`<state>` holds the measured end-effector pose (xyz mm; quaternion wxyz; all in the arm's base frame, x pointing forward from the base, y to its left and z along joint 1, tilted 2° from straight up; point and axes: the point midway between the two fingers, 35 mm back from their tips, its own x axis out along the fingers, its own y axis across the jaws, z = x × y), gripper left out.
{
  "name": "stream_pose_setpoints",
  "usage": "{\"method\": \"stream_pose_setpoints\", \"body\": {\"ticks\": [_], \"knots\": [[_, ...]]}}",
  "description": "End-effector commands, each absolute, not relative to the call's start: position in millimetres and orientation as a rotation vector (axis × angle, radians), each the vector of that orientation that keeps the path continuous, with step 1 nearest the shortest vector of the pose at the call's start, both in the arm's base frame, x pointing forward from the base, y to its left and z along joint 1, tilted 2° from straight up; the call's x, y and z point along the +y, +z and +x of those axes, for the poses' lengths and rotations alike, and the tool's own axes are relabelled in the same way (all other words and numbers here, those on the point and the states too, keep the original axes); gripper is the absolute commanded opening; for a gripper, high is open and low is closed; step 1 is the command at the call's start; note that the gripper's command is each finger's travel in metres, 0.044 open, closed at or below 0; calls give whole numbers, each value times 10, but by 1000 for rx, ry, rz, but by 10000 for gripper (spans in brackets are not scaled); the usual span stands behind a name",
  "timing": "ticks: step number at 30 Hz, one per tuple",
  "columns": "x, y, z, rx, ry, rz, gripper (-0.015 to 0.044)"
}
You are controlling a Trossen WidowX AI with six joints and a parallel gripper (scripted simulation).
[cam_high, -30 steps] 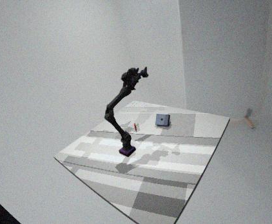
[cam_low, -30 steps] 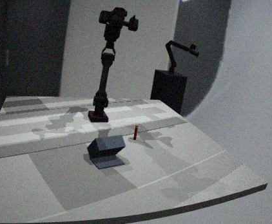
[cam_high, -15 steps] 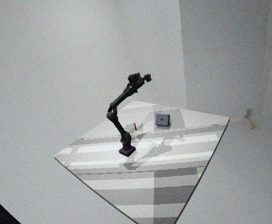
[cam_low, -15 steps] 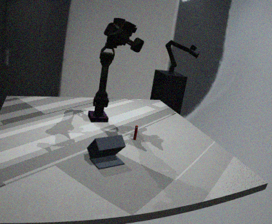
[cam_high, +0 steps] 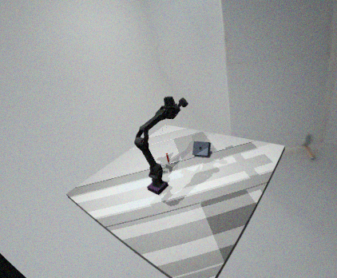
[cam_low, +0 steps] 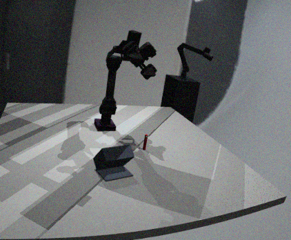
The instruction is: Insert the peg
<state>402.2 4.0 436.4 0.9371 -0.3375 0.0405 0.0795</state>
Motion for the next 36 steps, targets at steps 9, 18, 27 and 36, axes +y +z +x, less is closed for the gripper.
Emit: {"method": "stream_pose_setpoints", "body": {"ticks": [9, 18, 27, 36], "knots": [[450, 3568, 4106, 269, 382, -944, 440], [691, 3048, 4051, 375, 569, -1156, 440], [907, 2565, 3908, 451, 789, -1368, 440], [1090, 2127, 3688, 494, 1043, -1570, 440]]}}
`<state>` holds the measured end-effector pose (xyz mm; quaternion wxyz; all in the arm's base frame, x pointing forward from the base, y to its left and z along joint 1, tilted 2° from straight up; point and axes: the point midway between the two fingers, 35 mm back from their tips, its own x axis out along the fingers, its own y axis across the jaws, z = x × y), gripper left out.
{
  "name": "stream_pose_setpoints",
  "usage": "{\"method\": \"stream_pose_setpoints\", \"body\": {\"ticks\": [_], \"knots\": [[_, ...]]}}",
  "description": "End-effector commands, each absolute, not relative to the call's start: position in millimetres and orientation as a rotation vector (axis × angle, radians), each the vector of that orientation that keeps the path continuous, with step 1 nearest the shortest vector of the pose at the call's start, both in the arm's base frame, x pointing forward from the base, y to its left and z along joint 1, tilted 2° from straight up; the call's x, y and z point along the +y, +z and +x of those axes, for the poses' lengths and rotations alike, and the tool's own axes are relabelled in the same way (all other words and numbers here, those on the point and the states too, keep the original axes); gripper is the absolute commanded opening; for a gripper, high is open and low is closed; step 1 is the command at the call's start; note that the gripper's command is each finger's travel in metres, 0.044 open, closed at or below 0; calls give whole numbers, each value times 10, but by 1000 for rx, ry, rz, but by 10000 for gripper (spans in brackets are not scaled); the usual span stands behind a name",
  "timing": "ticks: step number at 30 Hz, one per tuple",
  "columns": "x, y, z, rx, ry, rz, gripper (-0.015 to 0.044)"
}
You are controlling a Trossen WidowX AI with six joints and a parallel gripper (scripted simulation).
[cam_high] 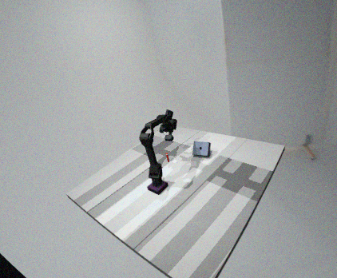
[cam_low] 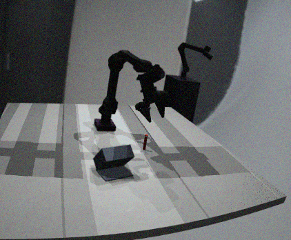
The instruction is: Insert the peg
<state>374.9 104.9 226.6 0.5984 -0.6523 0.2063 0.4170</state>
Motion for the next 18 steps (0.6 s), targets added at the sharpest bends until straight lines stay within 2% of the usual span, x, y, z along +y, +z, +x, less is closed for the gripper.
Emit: {"method": "stream_pose_setpoints", "body": {"ticks": [1, 18], "knots": [[1108, 2082, 3659, 496, 1073, -1592, 440], [1318, 1434, 3080, 456, 1650, -1911, 440]]}}
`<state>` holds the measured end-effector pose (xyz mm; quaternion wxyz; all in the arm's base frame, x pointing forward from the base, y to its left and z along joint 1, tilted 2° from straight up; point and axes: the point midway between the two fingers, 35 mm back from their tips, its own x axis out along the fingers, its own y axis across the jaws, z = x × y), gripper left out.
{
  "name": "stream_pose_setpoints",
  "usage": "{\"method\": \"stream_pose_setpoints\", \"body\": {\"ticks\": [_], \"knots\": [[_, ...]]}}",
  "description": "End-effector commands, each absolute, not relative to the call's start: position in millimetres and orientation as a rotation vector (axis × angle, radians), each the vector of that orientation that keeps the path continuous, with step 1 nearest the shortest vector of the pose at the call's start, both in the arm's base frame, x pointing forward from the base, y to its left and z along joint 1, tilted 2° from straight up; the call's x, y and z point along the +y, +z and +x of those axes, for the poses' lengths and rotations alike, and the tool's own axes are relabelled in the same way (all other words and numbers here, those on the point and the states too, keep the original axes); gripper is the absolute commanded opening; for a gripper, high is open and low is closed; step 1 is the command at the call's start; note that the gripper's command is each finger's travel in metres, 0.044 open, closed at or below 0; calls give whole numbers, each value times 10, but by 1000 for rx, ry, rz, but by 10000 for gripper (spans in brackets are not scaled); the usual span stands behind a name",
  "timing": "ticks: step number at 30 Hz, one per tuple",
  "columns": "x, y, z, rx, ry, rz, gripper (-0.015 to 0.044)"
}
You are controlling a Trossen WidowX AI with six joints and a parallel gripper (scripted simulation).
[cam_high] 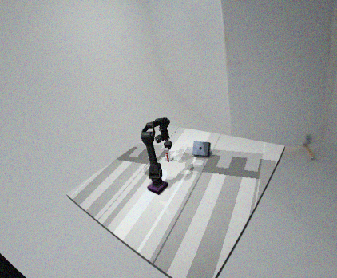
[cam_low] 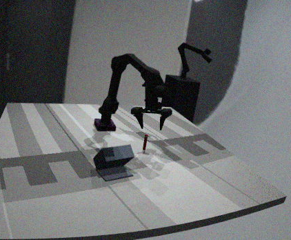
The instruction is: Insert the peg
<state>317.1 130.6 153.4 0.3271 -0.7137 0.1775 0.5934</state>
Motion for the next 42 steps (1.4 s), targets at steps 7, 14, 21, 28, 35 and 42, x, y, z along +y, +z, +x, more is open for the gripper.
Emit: {"method": "stream_pose_setpoints", "body": {"ticks": [7, 14, 21, 28, 35, 42], "knots": [[1343, 1257, 2837, 397, 1894, -1995, 440], [1343, 1237, 2833, 395, 1900, -1997, 440], [1350, 1132, 2848, 395, 1900, -1997, 440], [1356, 1018, 2860, 395, 1900, -1997, 440], [1360, 904, 2867, 395, 1900, -1997, 440], [1361, 790, 2870, 395, 1900, -1997, 440]]}}
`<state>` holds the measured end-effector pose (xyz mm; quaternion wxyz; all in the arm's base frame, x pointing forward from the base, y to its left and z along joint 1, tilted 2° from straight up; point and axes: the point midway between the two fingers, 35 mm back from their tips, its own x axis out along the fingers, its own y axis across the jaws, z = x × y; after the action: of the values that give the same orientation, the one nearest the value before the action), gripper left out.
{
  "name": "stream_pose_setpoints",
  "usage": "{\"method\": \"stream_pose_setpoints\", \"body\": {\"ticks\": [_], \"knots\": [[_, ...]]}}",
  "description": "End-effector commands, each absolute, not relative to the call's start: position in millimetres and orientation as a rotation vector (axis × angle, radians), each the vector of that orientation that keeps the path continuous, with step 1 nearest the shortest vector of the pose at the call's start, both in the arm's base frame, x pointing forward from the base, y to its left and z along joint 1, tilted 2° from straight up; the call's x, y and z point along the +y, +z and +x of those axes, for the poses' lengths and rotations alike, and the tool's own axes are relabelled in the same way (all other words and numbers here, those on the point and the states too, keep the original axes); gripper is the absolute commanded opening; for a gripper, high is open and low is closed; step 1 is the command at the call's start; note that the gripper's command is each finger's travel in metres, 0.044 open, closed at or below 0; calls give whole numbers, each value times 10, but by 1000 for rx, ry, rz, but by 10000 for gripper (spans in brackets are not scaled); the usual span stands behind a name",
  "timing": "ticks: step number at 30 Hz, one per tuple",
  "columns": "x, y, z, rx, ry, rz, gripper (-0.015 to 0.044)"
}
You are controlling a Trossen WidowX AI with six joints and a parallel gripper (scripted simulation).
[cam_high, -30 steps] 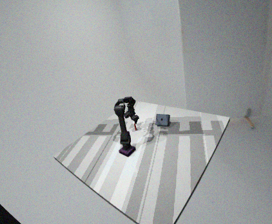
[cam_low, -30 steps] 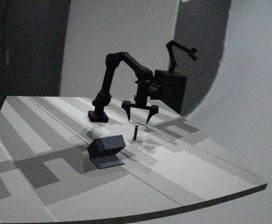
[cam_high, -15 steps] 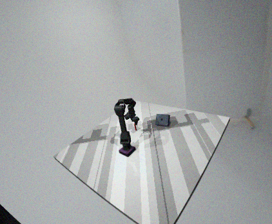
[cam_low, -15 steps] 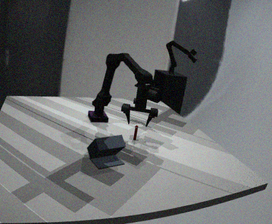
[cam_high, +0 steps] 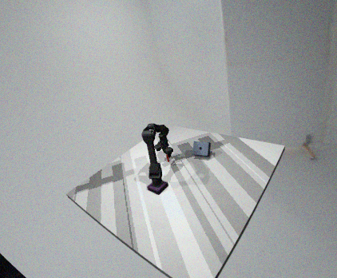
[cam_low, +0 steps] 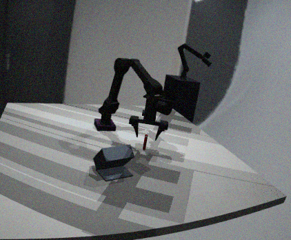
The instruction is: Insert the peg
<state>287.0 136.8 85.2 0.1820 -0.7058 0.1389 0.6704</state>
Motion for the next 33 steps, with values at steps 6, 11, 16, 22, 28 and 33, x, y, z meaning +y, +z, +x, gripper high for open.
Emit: {"method": "stream_pose_setpoints", "body": {"ticks": [6, 11, 16, 22, 28, 33], "knots": [[1361, 693, 2869, 395, 1900, -1997, 440], [1360, 625, 2866, 396, 1900, -1997, 440], [1366, 653, 2864, 394, 1896, -1991, 361], [1366, 653, 2864, 394, 1896, -1991, 204], [1366, 653, 2864, 394, 1896, -1991, 46], [1366, 653, 2864, 394, 1896, -1991, 13]]}}
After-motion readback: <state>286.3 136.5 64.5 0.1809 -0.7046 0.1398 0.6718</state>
